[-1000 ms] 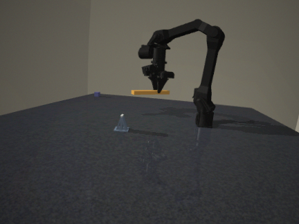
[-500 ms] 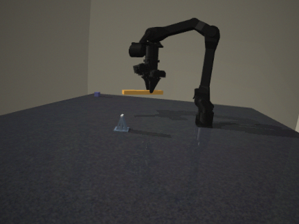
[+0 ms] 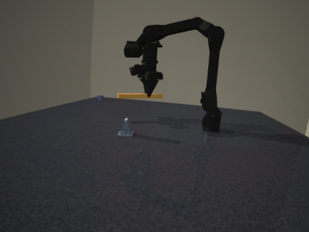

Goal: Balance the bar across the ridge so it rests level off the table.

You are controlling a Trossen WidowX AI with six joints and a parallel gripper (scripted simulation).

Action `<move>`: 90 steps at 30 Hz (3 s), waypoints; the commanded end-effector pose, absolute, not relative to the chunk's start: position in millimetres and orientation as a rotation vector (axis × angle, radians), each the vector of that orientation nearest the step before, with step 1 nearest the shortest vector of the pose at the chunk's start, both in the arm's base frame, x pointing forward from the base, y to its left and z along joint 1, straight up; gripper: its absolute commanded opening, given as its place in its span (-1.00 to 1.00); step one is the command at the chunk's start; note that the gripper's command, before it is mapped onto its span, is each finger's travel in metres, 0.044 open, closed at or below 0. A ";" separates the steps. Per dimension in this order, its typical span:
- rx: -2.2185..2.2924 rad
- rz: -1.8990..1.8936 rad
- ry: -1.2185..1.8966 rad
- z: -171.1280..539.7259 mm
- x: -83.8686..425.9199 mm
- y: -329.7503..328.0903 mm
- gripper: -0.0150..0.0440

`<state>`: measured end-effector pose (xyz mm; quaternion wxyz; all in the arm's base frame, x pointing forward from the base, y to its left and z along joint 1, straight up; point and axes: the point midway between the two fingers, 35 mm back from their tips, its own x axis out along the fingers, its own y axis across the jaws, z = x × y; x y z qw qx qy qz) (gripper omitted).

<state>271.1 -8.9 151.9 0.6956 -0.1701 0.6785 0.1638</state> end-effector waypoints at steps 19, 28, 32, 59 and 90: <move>-0.273 0.275 1.523 153.8 283.6 66.8 -0.49; -0.231 0.240 1.528 153.9 282.1 99.9 -0.49; -0.213 0.225 1.530 153.9 280.2 115.0 -0.49; -0.151 0.174 1.536 138.5 268.0 169.7 -0.49; -0.150 0.173 1.536 109.9 267.9 170.0 -0.49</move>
